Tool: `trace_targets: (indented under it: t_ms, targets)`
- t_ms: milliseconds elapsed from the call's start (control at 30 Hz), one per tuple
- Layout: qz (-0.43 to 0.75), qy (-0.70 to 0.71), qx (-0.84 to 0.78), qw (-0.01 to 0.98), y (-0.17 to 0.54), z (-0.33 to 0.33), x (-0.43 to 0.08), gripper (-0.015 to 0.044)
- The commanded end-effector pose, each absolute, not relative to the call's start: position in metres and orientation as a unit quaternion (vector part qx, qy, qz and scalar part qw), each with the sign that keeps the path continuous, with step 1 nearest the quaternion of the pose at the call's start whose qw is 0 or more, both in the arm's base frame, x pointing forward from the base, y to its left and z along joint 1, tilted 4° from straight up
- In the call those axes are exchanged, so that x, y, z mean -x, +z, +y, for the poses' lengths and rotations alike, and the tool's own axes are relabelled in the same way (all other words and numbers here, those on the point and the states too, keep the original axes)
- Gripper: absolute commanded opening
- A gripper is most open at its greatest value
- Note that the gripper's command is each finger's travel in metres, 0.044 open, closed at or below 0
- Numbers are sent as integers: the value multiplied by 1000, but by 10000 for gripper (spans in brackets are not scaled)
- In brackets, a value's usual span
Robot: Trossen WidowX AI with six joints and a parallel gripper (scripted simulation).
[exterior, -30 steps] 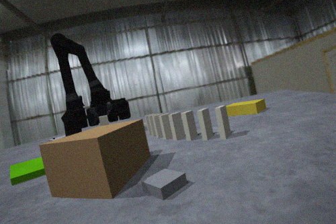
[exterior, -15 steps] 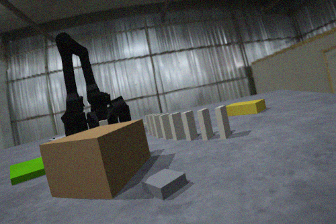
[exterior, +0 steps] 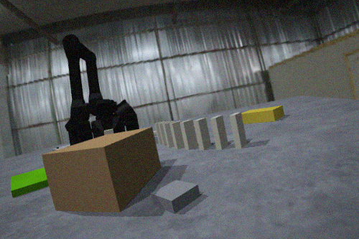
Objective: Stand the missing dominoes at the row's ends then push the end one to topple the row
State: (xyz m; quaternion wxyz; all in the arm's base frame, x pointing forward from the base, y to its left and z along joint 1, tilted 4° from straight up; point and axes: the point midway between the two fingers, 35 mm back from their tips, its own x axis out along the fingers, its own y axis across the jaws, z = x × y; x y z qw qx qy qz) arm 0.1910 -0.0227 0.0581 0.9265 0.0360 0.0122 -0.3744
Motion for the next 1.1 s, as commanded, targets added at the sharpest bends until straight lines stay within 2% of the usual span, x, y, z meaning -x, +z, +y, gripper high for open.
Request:
trace_targets:
  t_ms: [0,167,600,1067]
  targets:
    - [13,-376,-29,926,58,-24,-190,107]
    - [13,-376,-29,926,58,-24,-190,107]
    - [13,-376,-29,926,58,-24,-190,440]
    - [13,-375,-33,926,104,-23,-188,440]
